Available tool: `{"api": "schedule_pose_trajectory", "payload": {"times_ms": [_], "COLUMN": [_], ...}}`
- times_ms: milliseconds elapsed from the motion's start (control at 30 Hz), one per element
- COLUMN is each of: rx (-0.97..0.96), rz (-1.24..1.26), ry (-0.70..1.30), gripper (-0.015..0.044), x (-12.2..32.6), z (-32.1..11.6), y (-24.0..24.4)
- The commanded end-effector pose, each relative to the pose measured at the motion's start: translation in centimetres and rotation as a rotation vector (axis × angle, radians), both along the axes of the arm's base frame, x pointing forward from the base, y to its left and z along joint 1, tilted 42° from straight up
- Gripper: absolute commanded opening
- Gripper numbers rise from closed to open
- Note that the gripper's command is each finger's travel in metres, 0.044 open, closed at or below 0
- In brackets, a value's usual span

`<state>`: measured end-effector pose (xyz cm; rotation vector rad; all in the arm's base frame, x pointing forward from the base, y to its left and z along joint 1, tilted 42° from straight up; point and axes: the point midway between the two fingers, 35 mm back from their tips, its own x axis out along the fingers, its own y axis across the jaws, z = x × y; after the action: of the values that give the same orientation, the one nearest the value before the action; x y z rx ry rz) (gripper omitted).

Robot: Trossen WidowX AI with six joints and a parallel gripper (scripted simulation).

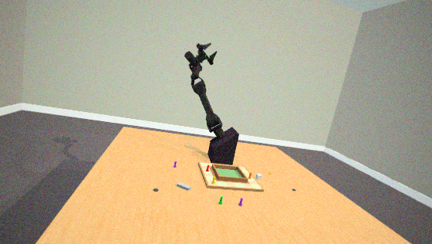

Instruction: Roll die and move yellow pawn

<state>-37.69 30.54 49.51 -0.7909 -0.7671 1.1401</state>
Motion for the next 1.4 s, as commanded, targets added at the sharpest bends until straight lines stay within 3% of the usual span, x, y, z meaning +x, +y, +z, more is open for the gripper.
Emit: {"api": "schedule_pose_trajectory", "payload": {"times_ms": [0, 133, 300, 433, 633, 1033, 1367], "rx": [0.002, 0.025, 0.008, 0.014, -0.033, -0.172, -0.318], "rz": [0.003, 0.019, -0.051, -0.047, -0.116, -0.268, -0.403], "ry": [0.0, -0.003, -0.018, -0.061, -0.058, -0.011, 0.067], "gripper": [0.0374, 0.0275, 0.0275, 0.0275, 0.0275, 0.0275, 0.0275], "x": [0.0, -0.2, 1.8, 3.1, 6.8, 18.0, 29.4], "z": [0.0, -1.2, -5.1, -5.6, -10.1, -20.5, -29.5], "y": [0.0, 2.2, 8.4, 9.9, 15.7, 25.0, 28.5]}}
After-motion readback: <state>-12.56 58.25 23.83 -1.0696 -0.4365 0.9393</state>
